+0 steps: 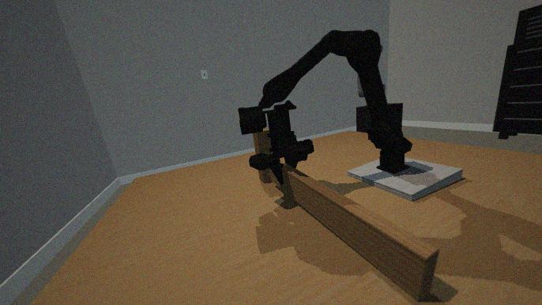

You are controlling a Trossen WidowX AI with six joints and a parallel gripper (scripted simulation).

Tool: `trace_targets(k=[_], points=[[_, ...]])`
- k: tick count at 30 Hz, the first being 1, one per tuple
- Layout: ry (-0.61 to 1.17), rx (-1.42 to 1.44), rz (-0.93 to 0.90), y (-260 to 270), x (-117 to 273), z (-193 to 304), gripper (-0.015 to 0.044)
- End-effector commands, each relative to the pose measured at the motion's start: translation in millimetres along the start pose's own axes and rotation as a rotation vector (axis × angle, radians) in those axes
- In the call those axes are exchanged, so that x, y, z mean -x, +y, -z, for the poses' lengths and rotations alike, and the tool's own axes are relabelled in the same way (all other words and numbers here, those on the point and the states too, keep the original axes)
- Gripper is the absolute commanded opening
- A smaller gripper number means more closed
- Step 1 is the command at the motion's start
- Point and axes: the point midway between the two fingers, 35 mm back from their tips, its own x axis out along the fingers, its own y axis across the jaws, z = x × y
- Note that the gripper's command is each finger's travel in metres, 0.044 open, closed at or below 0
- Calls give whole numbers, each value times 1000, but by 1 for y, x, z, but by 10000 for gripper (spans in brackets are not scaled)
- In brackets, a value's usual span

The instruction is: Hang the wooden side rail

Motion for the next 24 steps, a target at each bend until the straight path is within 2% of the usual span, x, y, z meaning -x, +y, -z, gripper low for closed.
trace_targets(k=[1, 24], points=[[2, 9, 6, -1, 1, 1, 0], [2, 9, 6, -1, 2, 3, 0]])
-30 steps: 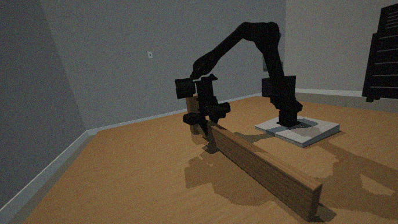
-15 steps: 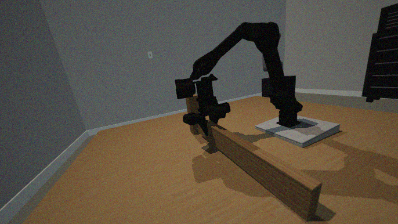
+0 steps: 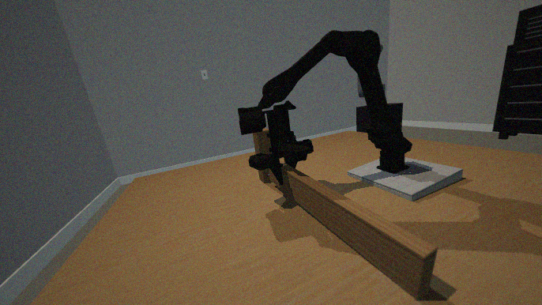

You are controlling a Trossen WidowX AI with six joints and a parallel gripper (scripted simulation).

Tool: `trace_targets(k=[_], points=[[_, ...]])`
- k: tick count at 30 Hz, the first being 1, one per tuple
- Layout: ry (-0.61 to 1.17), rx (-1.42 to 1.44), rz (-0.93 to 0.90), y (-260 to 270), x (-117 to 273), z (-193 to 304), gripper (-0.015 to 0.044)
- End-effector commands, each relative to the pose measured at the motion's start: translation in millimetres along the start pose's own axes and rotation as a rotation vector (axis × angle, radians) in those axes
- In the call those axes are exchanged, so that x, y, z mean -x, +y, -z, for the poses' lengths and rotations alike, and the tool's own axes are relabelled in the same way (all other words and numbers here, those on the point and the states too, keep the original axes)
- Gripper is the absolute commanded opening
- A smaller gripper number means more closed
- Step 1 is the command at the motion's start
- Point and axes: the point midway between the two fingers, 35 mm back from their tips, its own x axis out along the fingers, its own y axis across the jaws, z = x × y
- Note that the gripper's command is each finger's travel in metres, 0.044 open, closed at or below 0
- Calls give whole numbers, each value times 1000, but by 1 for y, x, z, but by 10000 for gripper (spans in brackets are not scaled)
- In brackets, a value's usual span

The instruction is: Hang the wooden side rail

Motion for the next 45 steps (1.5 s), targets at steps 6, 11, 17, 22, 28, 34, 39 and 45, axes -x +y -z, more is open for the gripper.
trace_targets(k=[6, 11, 17, 22, 28, 34, 39, 45], points=[[2, 8, 6, 0, 3, 2, 0], [2, 8, 6, -1, 3, 2, 0], [2, 8, 6, -1, 3, 3, 0], [2, 8, 6, 0, 2, 3, 0], [2, 8, 6, 1, 1, 4, 0], [3, 8, 6, 1, 1, 5, 0], [3, 8, 6, 0, 1, 5, 0], [3, 8, 6, 0, 1, 6, 0]])
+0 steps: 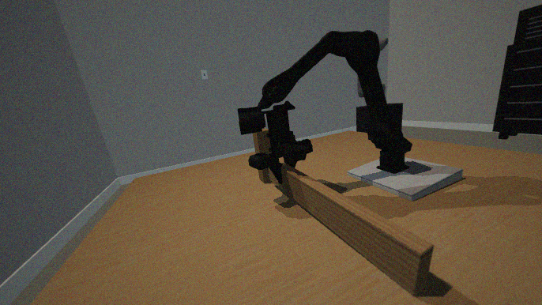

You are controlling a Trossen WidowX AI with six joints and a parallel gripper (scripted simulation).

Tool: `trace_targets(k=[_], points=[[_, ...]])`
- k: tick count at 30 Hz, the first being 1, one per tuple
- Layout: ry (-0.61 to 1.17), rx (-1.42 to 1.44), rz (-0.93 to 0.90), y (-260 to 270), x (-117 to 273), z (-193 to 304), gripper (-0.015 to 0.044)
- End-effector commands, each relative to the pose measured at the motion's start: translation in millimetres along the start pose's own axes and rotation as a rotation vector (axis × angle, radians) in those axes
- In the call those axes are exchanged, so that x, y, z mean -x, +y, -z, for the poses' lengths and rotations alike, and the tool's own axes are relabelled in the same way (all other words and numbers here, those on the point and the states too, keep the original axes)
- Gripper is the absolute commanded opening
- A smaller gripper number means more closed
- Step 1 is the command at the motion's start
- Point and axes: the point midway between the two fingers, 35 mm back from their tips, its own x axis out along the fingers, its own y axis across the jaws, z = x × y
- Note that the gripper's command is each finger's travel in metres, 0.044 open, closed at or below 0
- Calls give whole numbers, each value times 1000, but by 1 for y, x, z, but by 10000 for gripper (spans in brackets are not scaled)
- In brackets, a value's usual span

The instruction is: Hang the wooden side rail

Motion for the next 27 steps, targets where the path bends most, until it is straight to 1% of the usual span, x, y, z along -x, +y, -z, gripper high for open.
trace_targets(k=[1, 27], points=[[3, 9, 7, -2, 2, 1, 0], [3, 9, 7, -1, 3, 4, 0]])
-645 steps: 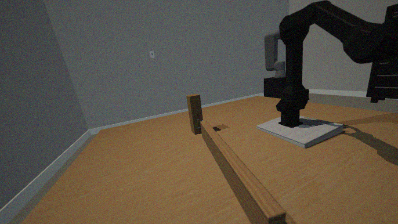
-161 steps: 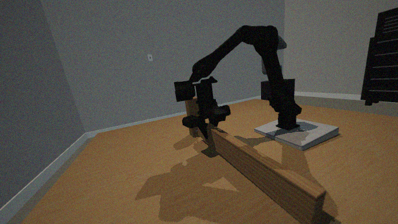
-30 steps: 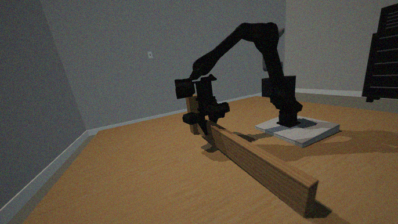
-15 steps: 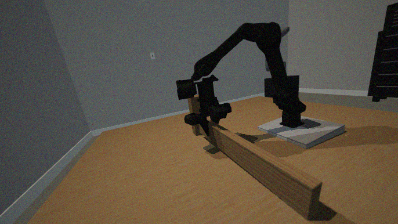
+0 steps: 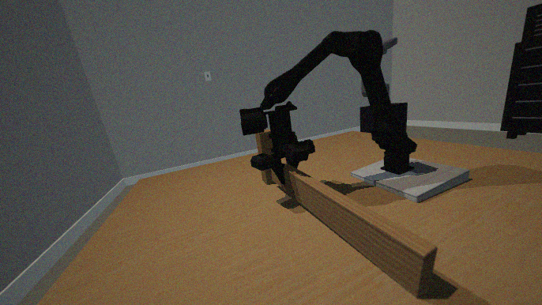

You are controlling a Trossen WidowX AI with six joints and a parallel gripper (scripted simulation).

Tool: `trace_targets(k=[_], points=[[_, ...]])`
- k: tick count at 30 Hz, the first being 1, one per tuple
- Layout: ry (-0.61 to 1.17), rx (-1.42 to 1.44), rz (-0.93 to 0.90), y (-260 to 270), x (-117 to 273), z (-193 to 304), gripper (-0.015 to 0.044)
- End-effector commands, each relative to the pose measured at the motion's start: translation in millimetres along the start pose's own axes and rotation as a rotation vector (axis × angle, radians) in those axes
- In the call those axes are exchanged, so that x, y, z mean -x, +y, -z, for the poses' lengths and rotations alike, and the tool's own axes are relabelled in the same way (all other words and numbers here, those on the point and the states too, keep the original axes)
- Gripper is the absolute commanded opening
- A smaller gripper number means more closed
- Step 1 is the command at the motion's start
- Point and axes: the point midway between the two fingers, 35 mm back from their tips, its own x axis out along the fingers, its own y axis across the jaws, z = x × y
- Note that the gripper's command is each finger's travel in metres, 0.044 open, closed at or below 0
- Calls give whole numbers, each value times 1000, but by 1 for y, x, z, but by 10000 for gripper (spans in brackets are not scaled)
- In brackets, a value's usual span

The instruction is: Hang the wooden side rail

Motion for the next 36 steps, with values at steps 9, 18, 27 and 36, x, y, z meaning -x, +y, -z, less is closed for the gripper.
trace_targets(k=[9, 18, 27, 36], points=[[3, 8, 6, 0, 1, 2, 0], [3, 8, 6, 0, 0, 3, 0], [3, 8, 6, 0, 1, 4, 0], [3, 8, 6, -1, 1, 5, 0]])
